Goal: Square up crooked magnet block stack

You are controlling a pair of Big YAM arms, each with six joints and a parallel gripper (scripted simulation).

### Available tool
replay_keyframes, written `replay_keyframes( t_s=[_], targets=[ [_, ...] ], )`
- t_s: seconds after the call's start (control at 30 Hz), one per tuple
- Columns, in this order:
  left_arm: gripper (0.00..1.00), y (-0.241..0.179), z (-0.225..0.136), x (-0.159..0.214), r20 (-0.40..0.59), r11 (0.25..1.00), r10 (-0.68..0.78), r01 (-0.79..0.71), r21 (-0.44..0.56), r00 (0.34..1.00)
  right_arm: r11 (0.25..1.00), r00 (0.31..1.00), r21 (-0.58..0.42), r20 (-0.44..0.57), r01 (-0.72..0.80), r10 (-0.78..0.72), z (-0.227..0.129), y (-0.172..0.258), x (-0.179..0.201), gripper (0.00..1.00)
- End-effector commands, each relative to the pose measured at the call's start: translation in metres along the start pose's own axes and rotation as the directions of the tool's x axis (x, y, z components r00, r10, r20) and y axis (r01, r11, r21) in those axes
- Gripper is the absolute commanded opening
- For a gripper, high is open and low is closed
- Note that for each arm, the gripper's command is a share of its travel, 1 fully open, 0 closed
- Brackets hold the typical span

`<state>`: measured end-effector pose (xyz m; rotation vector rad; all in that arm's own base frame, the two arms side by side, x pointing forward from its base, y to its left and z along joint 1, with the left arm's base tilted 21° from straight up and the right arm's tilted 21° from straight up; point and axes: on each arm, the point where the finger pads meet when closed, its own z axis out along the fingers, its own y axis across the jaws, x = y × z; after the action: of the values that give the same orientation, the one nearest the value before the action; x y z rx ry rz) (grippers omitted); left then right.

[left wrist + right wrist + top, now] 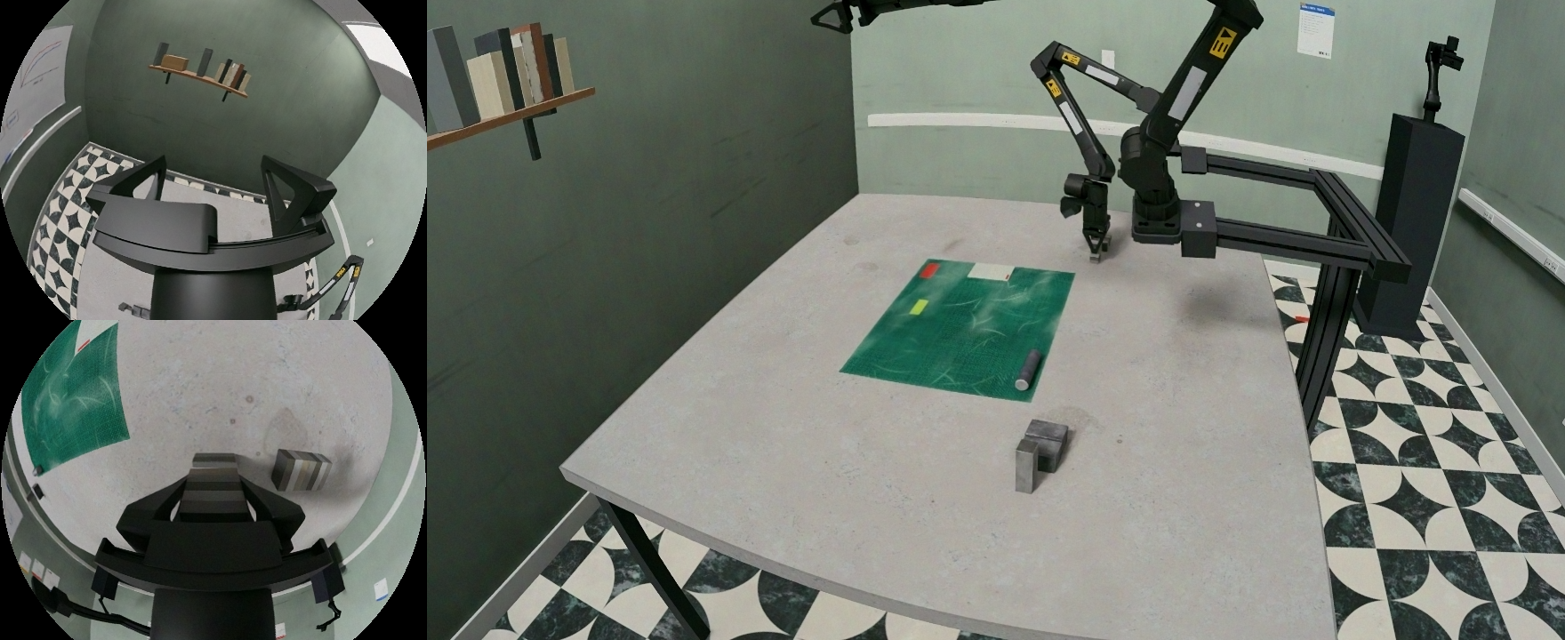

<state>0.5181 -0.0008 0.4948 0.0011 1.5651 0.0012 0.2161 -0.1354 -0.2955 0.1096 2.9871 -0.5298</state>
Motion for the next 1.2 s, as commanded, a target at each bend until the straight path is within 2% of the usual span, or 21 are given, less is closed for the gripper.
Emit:
replay_keyframes(
  t_s=[0.0, 0.57, 0.6, 1.13, 1.17],
  targets=[
    [1.0, -0.009, -0.003, -0.024, 0.055, 1.0, 0.011, -0.012, 0.015, 0.998, 1.0, 1.0, 0.003, -0.024, -0.011, 0.011, -0.001, -0.002, 0.011, 0.46],
    [1.0, -0.009, -0.003, -0.024, 0.055, 1.0, 0.011, -0.012, 0.015, 0.998, 1.0, 1.0, 0.003, -0.024, -0.011, 0.011, -0.001, -0.002, 0.011, 0.46],
    [1.0, -0.009, -0.003, -0.024, 0.055, 1.0, 0.011, -0.012, 0.015, 0.998, 1.0, 1.0, 0.003, -0.024, -0.011, 0.011, -0.001, -0.002, 0.011, 0.78],
    [1.0, -0.009, -0.003, -0.024, 0.055, 1.0, 0.011, -0.012, 0.015, 0.998, 1.0, 1.0, 0.001, -0.021, -0.009, 0.009, -0.004, -0.002, 0.011, 0.78],
    [1.0, -0.009, -0.003, -0.024, 0.055, 1.0, 0.011, -0.012, 0.015, 0.998, 1.0, 1.0, 0.005, 0.001, 0.003, -0.003, 0.01, -0.003, 0.002, 0.78]
  ],
)
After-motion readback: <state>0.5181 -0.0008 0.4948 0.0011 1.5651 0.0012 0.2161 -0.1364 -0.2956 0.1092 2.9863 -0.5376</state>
